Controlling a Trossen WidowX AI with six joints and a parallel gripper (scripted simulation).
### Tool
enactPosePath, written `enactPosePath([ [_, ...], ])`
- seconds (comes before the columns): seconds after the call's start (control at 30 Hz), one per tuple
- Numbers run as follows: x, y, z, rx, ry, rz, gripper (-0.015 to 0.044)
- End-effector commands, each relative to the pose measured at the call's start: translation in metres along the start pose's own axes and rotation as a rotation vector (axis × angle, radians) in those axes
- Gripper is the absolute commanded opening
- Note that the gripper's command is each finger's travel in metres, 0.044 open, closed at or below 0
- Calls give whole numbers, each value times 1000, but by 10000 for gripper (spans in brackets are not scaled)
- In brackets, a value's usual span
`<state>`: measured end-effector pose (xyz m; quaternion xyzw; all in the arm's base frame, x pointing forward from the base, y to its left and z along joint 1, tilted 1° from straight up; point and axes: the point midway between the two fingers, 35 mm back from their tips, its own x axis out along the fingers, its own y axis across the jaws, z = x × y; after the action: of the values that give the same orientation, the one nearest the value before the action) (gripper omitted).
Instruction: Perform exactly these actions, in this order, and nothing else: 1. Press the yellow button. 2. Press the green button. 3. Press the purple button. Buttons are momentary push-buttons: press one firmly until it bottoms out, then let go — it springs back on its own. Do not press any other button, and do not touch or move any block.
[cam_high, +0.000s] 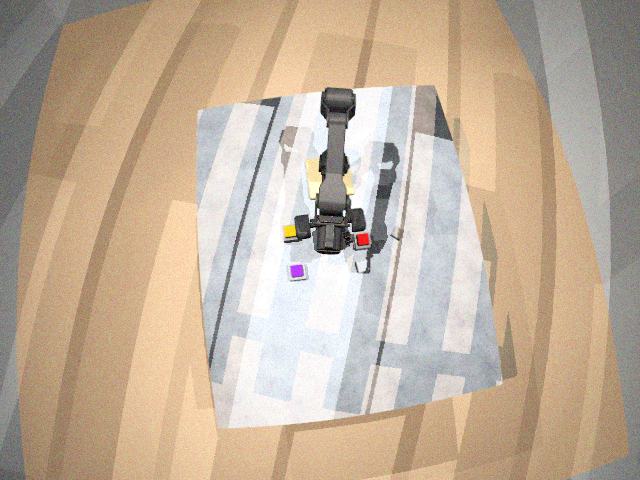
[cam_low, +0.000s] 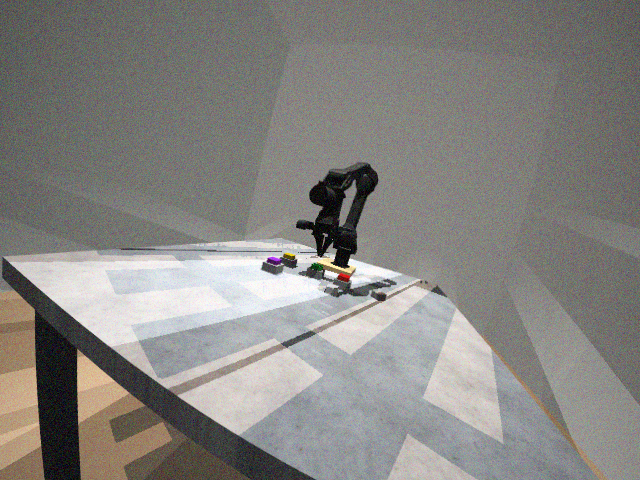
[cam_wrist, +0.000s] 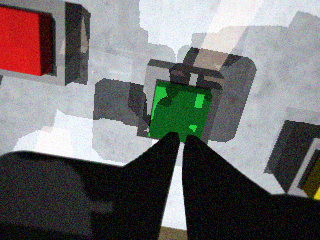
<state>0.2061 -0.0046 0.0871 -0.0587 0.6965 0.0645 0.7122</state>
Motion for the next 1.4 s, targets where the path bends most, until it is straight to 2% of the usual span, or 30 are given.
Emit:
enactPosePath([
  [0.0, 5, 1, 1, 6, -4, 2, 20],
  [0.7, 38, 1, 1, 6, -3, 2, 20],
  [1.37, 33, 0, 3, 0, -13, -2, 20],
])
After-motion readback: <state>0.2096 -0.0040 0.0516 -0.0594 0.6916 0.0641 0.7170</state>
